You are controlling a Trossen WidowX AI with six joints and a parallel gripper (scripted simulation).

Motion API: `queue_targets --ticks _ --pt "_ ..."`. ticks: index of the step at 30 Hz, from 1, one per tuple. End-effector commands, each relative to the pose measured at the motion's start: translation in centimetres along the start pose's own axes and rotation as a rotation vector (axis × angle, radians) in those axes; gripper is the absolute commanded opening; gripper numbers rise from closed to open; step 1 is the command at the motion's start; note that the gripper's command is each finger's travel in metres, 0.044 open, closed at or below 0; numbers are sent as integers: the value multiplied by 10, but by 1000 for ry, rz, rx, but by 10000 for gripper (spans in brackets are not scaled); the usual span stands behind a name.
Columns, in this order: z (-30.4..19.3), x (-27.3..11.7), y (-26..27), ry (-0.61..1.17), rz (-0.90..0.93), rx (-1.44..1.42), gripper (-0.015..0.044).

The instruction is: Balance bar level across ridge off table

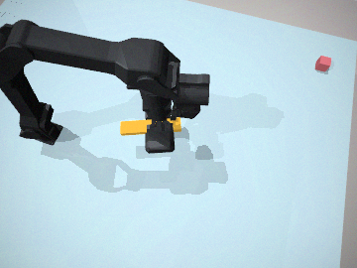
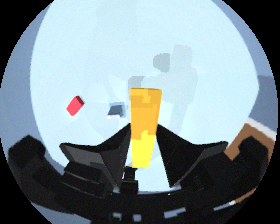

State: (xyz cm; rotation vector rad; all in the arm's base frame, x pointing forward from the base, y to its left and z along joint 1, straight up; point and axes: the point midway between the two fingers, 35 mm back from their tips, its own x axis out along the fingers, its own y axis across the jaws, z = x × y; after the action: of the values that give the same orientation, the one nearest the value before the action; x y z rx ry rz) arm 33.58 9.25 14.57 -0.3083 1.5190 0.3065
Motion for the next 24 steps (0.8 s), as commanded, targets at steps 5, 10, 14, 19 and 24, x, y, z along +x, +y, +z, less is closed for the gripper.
queue_targets --ticks 5,10,14,19,24 --pt "7 0 30 -1 6 -35 0" --pt "10 0 48 -2 7 -58 0" --pt "11 -1 63 -2 8 -75 0" --pt "11 1 65 -2 9 -78 0" --pt "12 8 67 -2 9 -78 0"
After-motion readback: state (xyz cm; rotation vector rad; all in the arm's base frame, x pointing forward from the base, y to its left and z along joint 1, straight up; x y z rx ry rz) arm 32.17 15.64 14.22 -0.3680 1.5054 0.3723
